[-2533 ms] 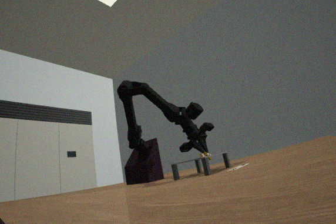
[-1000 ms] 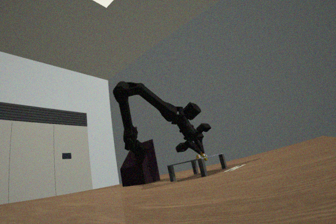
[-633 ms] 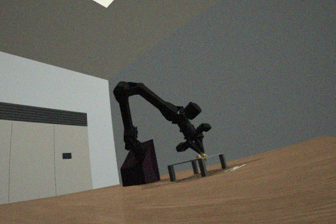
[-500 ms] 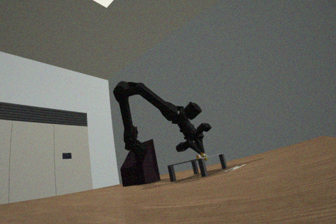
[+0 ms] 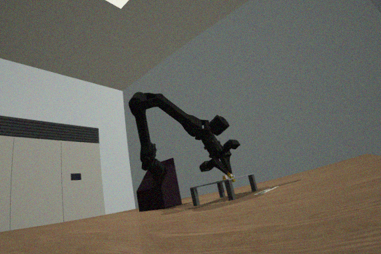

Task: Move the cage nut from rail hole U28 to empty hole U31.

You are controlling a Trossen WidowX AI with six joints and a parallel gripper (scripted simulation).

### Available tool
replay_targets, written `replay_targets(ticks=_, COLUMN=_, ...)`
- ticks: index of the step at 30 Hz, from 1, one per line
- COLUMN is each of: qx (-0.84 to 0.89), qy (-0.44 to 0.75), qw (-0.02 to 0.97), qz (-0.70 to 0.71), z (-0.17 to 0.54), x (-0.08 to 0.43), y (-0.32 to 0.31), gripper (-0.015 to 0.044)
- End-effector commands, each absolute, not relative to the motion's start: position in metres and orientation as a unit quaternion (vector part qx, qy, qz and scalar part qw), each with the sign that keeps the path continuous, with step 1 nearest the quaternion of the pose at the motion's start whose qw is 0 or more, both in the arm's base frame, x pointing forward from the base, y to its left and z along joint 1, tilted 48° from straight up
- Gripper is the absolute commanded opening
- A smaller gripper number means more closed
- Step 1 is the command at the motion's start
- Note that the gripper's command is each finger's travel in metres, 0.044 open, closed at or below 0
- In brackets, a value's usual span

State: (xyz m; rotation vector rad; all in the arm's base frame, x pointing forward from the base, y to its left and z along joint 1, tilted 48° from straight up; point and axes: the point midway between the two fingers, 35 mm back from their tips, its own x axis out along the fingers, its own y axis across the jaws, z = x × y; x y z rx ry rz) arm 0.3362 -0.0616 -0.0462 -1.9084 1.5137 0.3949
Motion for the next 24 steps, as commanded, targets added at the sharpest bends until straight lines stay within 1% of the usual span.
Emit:
replay_targets(ticks=1, qx=-0.728, qy=0.58, qw=0.332, qz=0.149, z=-0.0456, x=0.3371, y=-0.0614, gripper=0.0025)
replay_targets(ticks=24, qx=-0.719, qy=0.591, qw=0.33, qz=0.154, z=-0.0448, x=0.3384, y=-0.0607, gripper=0.0025)
